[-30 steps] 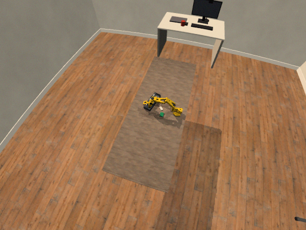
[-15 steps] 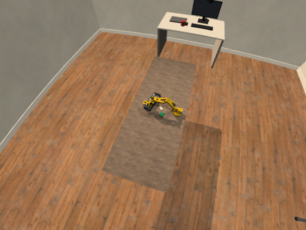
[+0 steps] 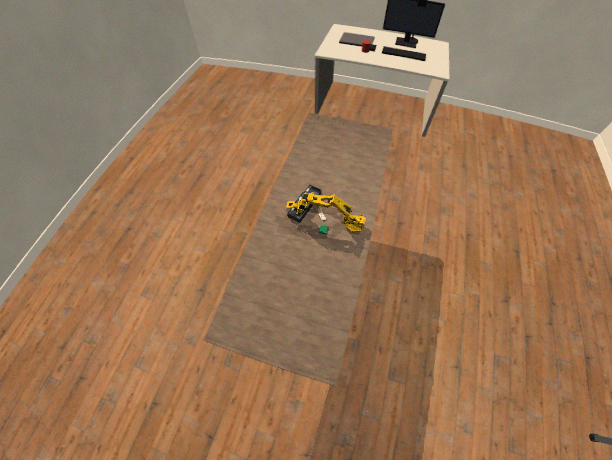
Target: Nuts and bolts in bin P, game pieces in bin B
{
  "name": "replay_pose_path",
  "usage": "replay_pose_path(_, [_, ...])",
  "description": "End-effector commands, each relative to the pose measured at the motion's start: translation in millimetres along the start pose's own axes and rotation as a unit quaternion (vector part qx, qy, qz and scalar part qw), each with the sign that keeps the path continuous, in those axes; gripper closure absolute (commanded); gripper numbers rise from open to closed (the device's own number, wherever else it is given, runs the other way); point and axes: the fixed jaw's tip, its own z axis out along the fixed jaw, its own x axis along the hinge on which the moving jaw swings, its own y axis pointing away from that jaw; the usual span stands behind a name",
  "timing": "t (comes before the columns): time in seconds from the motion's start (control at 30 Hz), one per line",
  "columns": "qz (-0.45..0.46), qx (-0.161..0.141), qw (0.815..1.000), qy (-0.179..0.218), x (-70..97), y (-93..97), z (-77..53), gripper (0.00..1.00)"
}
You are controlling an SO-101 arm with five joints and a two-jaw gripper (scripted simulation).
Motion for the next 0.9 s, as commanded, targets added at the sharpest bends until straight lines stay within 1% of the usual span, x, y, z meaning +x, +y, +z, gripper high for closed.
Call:
replay_pose_path(0.0, [0.000, -0.002, 0.999, -0.042, -13.9, 2.8, -26.0, 0.83])
replay_pose_path(0.27, [0.000, -0.002, 0.999, -0.044, -13.7, 2.8, -49.8, 0.83])
replay_pose_path(0.43, [0.000, -0.002, 0.999, -0.045, -12.5, 2.7, -59.9, 0.83])
replay_pose_path(0.63, [0.000, -0.002, 0.999, -0.045, -12.1, 2.7, -62.6, 0.83])
replay_pose_path(0.87, [0.000, -0.002, 0.999, -0.045, -12.1, 2.7, -62.8, 0.83])
